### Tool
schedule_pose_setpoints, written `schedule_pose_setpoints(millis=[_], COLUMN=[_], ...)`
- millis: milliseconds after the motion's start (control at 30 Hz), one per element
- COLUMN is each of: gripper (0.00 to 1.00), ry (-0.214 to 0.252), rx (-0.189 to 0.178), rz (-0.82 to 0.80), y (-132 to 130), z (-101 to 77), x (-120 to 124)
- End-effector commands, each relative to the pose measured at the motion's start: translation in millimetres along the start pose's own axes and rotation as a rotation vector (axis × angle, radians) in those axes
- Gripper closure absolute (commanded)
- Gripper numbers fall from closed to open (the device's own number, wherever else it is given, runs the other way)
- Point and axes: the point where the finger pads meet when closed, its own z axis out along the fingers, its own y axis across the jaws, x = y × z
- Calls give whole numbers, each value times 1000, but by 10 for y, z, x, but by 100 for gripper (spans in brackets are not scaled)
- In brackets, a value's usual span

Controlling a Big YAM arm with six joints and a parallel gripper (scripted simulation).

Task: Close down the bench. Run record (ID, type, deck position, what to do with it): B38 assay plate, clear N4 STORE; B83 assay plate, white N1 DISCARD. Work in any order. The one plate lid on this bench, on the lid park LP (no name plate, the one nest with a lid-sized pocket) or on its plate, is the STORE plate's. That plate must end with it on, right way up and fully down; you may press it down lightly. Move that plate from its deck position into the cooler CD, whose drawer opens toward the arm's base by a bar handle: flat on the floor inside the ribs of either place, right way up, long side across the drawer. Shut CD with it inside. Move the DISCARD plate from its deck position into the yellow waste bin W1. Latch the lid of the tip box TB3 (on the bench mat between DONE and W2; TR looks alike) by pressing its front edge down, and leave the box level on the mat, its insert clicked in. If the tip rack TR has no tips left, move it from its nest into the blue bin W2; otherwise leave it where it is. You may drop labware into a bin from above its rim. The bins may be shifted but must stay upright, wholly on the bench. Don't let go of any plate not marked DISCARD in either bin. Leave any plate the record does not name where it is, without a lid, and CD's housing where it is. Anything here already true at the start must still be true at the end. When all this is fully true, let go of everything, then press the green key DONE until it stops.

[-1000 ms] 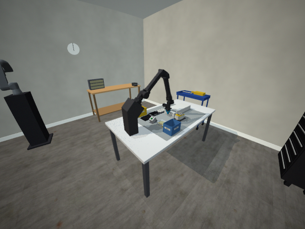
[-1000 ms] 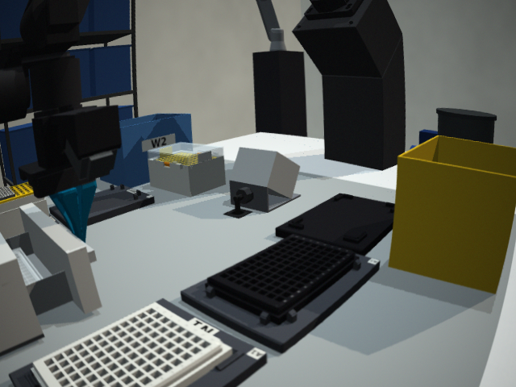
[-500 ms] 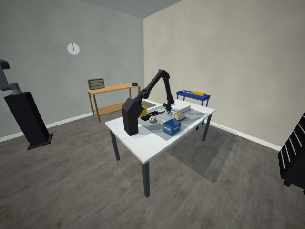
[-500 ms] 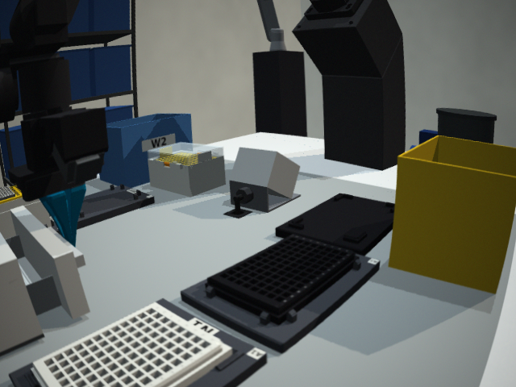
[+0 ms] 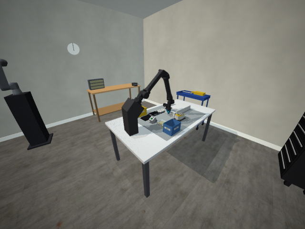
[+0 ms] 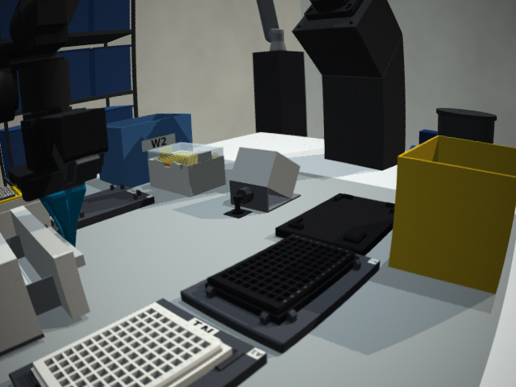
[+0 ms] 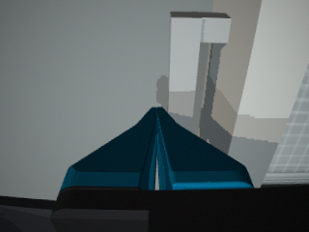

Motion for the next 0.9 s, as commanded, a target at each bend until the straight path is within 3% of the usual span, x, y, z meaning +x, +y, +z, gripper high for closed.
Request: schedule_pose_setpoints(millis=[0, 533, 600, 867], gripper=[100, 100, 100, 100], ry=[-5, -5, -5, -6], rx=[53, 53, 37, 47], rz=[6, 6, 5, 5], y=[-288, -288, -276, -410], z=[-10, -10, -10, -17], x=[-62, -62, -66, -69])
